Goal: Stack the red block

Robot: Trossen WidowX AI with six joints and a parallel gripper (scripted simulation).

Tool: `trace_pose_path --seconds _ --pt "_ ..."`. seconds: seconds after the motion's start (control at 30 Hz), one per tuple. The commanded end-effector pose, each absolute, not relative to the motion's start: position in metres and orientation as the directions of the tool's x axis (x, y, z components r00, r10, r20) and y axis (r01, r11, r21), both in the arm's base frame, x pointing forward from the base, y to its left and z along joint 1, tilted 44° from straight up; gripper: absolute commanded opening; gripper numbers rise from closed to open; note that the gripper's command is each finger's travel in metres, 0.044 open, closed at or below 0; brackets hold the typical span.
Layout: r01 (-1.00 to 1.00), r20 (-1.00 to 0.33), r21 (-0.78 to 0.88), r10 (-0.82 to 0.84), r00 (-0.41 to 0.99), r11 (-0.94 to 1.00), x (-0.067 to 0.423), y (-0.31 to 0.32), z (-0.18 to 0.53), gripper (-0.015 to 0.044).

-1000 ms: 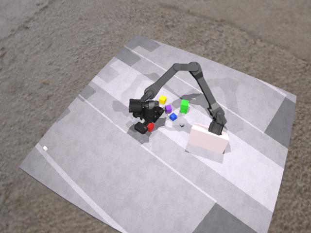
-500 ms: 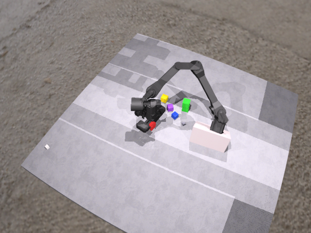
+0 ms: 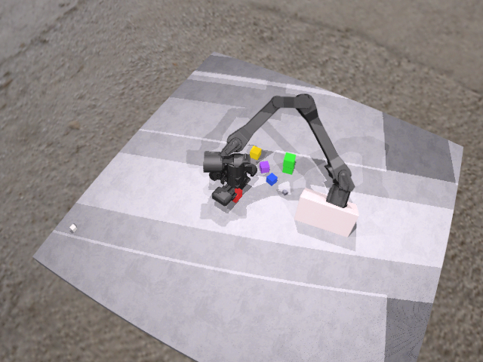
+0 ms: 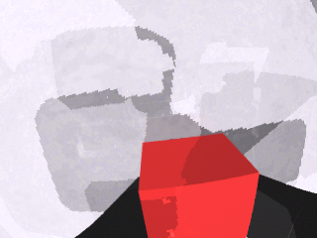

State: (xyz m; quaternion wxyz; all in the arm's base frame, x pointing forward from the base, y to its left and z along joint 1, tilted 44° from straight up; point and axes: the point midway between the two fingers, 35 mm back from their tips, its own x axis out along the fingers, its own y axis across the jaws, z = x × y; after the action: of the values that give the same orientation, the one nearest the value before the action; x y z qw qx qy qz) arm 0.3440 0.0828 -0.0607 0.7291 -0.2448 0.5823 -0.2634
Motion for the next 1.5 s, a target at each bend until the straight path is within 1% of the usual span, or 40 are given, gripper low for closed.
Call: trace_pose_path --seconds 0.0,0.77,1.07,1.47 --pt "0.101 -0.72 -0.662 -0.668 0.186 0.742 0.343 0.089 -0.054 0.0" --pt "0.097 -0.721 -0.662 -0.667 0.186 0.743 0.322 0.163 0.023 0.0" --pt "0.097 -0.722 -0.662 -0.667 0.186 0.743 0.322 0.162 0.026 0.0" --pt "0.092 -0.725 -0.66 -0.664 0.184 0.746 0.313 0.123 0.071 0.0"
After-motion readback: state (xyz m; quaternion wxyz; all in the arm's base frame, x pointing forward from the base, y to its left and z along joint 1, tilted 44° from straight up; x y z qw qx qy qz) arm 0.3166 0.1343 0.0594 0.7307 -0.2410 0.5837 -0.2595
